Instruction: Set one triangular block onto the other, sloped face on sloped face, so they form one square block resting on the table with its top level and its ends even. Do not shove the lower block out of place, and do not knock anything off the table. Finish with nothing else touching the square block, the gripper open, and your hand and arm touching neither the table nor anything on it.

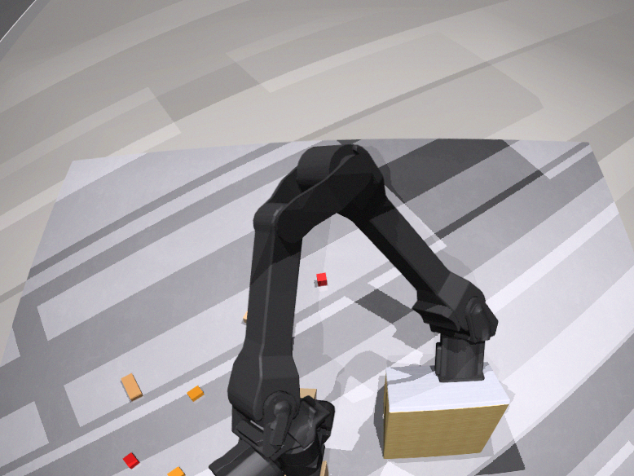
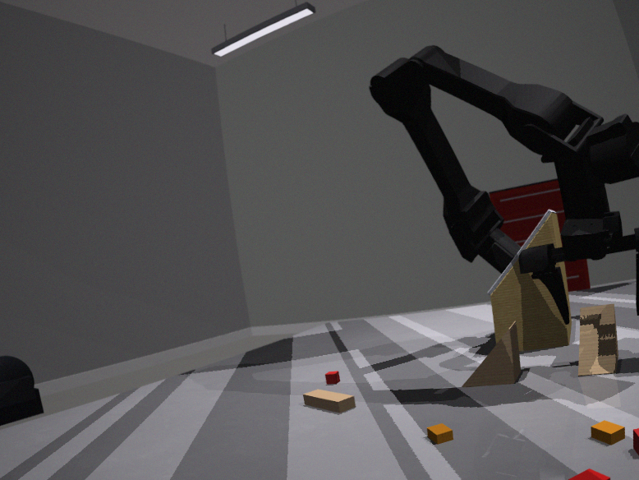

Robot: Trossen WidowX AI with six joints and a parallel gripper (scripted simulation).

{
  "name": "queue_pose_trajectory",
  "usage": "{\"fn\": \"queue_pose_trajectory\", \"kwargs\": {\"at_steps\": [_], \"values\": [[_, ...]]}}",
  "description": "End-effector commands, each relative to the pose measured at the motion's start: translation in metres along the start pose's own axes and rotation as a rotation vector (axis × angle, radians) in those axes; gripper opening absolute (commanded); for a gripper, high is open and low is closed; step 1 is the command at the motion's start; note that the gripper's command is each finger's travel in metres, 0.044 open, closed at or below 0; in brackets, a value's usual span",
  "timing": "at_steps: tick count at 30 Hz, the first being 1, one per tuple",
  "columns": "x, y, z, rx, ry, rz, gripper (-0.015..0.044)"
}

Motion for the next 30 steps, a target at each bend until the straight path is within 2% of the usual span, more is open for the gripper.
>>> {"fn": "queue_pose_trajectory", "kwargs": {"at_steps": [1,29,30], "values": [[-0.008,-0.001,0.000,0.005,-0.002,0.005,0.0440],[-0.051,-0.008,0.002,0.004,-0.003,0.012,0.0440],[-0.051,-0.008,0.002,0.004,-0.003,0.012,0.0414]]}}
Point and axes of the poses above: the point midway between the two fingers, 35 mm back from their tips, its own x axis back along the fingers, its own y axis across the jaws, z = x × y, the point moved 2 cm from there along x, back along the fingers
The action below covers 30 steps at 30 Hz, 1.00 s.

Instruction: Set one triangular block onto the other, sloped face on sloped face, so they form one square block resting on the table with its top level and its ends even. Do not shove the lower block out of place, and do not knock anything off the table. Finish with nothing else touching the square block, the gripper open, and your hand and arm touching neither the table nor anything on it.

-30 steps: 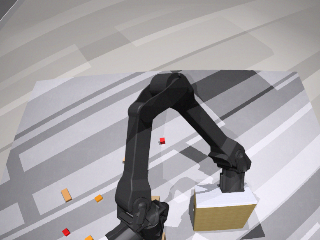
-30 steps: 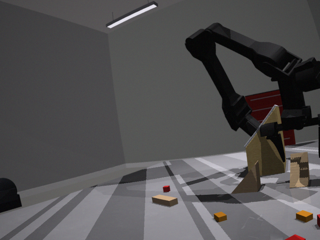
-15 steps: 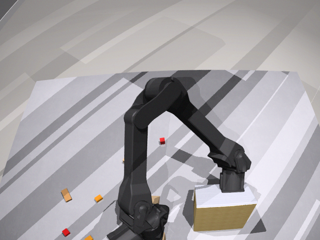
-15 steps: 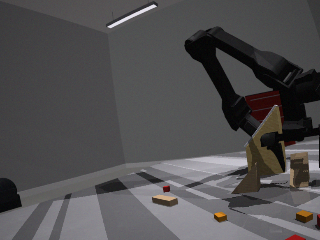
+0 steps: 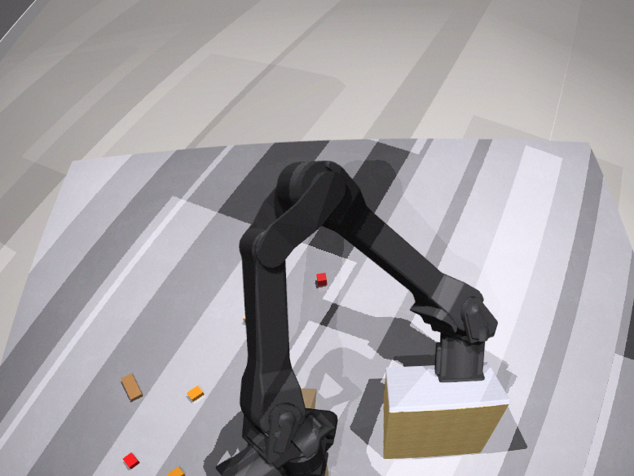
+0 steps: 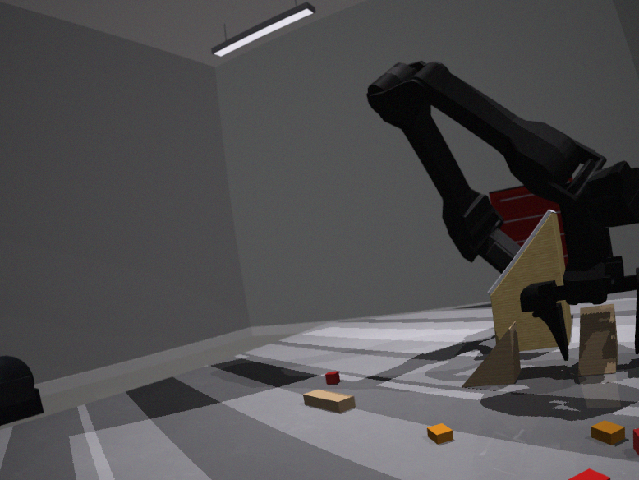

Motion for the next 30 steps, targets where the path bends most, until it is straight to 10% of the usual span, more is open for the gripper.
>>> {"fn": "queue_pose_trajectory", "kwargs": {"at_steps": [1,21,30], "values": [[-0.003,-0.001,0.001,0.005,-0.003,0.004,0.0387],[0.003,-0.001,0.001,0.005,-0.002,0.003,0.0000],[0.028,0.000,0.001,0.002,0.000,0.001,0.0000]]}}
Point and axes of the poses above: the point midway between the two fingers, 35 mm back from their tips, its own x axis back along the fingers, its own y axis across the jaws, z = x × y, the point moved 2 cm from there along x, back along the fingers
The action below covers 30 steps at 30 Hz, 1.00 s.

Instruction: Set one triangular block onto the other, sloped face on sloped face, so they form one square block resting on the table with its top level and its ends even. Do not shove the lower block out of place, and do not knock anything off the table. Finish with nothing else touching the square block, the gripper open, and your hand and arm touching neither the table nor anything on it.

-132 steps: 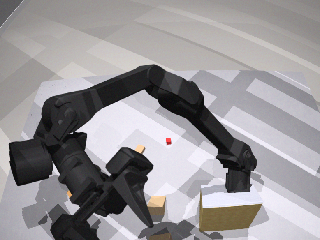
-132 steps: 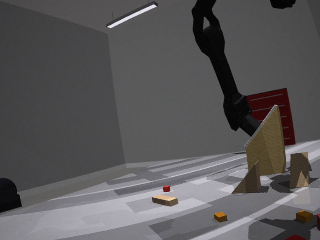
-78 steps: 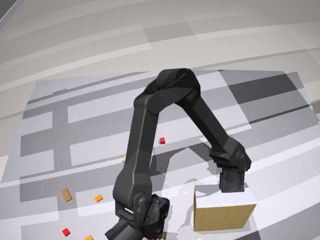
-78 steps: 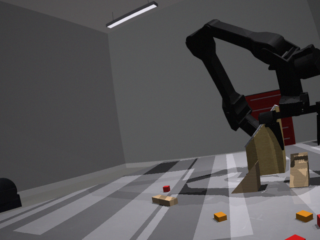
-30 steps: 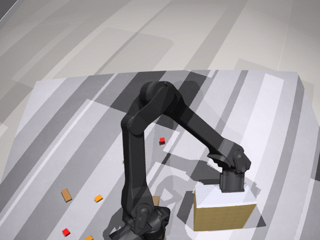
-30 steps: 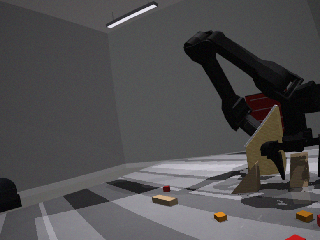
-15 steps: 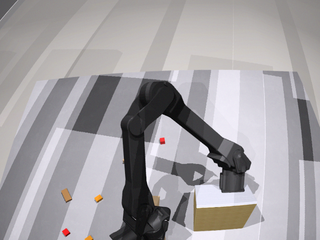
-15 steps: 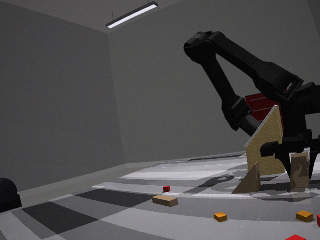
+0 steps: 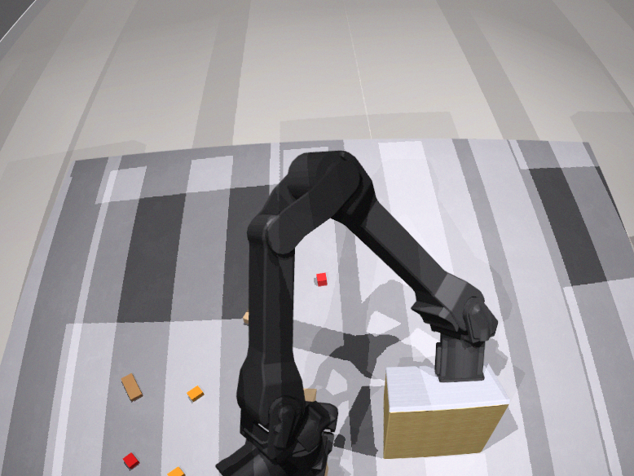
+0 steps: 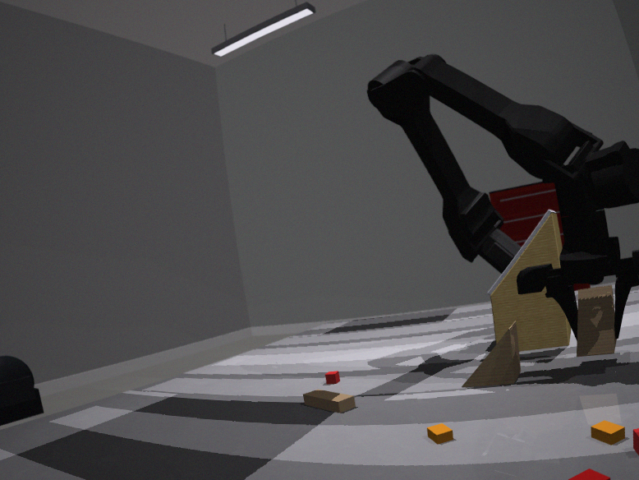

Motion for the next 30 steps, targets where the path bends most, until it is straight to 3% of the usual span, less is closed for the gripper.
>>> {"fn": "queue_pose_trajectory", "kwargs": {"at_steps": [1,11,30], "values": [[0.0064,0.0014,-0.0012,-0.007,0.000,-0.007,0.0000],[0.0041,0.0002,-0.0004,0.063,0.000,-0.003,0.0000],[0.0037,-0.0005,-0.0005,0.561,-0.001,0.000,0.0000]]}}
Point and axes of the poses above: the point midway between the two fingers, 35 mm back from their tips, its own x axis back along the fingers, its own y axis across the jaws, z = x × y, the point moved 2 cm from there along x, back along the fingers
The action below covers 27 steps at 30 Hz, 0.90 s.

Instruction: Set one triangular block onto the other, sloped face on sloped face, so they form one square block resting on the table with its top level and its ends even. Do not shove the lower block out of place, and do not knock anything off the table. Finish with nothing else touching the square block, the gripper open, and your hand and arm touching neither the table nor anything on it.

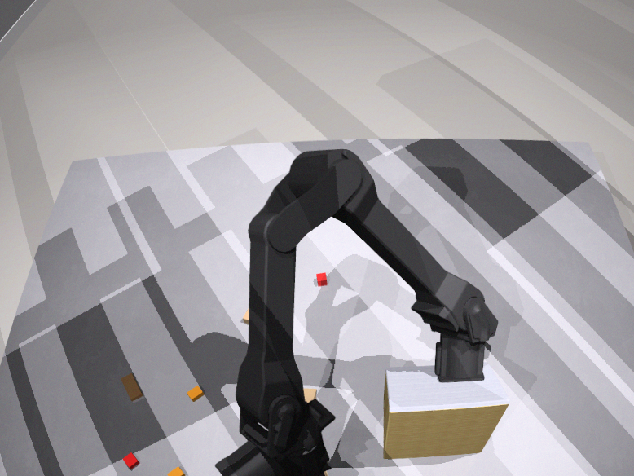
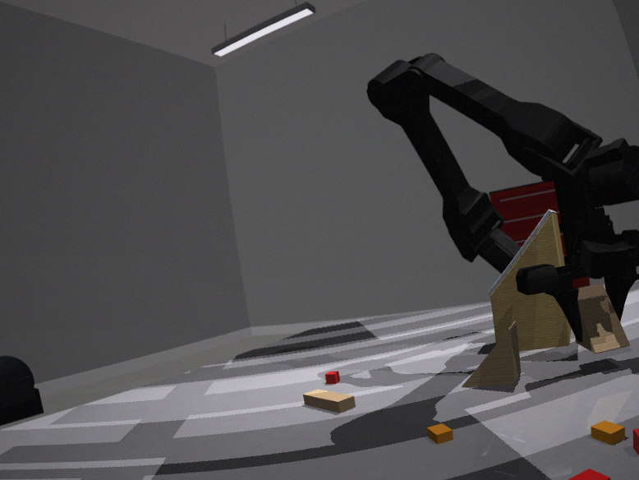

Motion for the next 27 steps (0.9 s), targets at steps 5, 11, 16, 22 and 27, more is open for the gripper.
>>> {"fn": "queue_pose_trajectory", "kwargs": {"at_steps": [5,11,16,22,27], "values": [[0.0001,-0.0004,-0.0004,0.218,-0.003,0.002,0.0000],[0.0001,-0.0006,-0.0004,0.374,-0.004,0.003,0.0000],[0.0001,-0.0008,-0.0004,0.505,-0.004,0.004,0.0000],[0.0001,-0.0010,-0.0005,0.661,-0.004,0.005,0.0000],[0.0001,-0.0011,-0.0006,0.792,-0.005,0.005,0.0000]]}}
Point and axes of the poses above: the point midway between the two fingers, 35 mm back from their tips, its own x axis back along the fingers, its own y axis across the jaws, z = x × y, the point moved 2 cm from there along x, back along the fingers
